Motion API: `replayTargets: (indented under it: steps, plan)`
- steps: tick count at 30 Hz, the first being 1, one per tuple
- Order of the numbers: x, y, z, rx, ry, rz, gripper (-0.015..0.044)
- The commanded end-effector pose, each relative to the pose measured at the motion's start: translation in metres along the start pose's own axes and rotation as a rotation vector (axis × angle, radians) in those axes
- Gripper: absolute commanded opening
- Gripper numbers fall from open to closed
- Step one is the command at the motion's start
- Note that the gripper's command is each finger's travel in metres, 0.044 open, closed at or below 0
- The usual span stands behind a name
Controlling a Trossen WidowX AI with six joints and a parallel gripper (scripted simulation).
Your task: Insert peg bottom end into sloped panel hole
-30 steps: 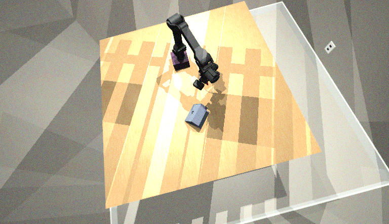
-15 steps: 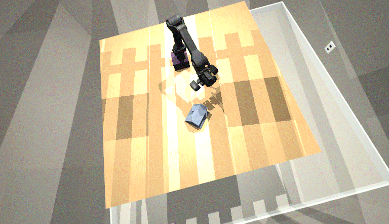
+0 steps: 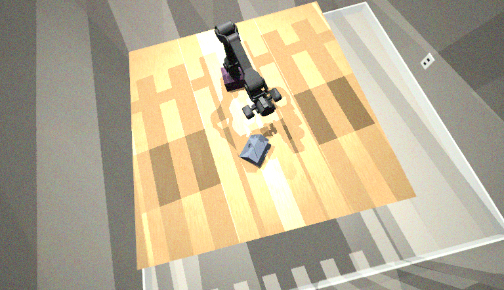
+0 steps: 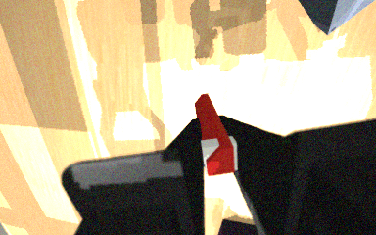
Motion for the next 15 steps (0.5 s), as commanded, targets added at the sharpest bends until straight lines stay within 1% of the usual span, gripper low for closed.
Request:
replayTargets:
  steps: [1,15]
  plan:
    - [0.000,0.002,-0.004,-0.064,0.019,-0.006,0.0000]
    - [0.001,0.006,-0.019,-0.263,0.076,-0.022,0.0000]
Point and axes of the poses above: the point midway between the two fingers, 35 mm back from their tips, its own x axis back along the fingers, its own z axis across the jaws, y = z × x, the point moved 2 cm from there along x, back along the fingers, and after that the axes turned 1 degree about -x, right-handed, at the moved point
